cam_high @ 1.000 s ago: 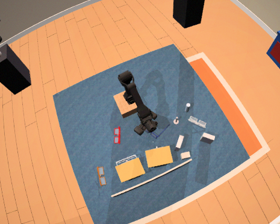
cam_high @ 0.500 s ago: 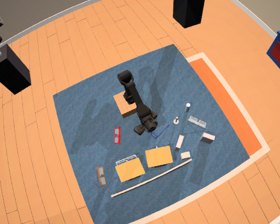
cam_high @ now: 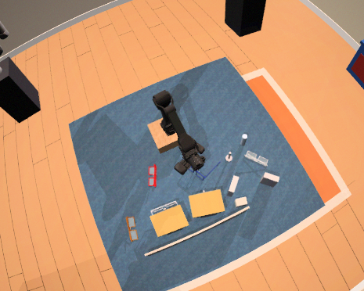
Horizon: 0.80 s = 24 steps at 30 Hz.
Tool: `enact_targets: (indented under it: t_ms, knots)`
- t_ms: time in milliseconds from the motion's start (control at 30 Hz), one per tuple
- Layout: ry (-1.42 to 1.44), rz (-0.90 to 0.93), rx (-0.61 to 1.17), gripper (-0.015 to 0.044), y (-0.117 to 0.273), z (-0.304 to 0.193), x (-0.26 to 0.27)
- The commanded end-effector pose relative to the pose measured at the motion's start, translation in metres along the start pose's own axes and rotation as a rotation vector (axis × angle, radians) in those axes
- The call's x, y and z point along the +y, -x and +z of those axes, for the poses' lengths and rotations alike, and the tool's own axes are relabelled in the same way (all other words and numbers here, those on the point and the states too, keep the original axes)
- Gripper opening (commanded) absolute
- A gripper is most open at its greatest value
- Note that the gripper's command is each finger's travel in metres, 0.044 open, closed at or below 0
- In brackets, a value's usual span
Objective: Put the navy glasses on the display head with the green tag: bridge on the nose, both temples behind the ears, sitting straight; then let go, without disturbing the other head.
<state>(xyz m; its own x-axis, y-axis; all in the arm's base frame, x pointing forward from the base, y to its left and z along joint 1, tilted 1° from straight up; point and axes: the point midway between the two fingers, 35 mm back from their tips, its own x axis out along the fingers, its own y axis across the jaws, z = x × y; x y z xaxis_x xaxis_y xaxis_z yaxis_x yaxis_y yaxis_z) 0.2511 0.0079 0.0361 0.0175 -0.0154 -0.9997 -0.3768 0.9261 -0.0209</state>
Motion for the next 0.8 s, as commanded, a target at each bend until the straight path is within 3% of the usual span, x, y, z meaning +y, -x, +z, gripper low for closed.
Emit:
enact_targets:
  t_ms: [0,767]
  knots:
    - [-0.006,-0.001,0.002,0.014,-0.004,0.0,0.0]
    - [-0.006,-0.001,0.002,0.014,-0.041,0.001,-0.001]
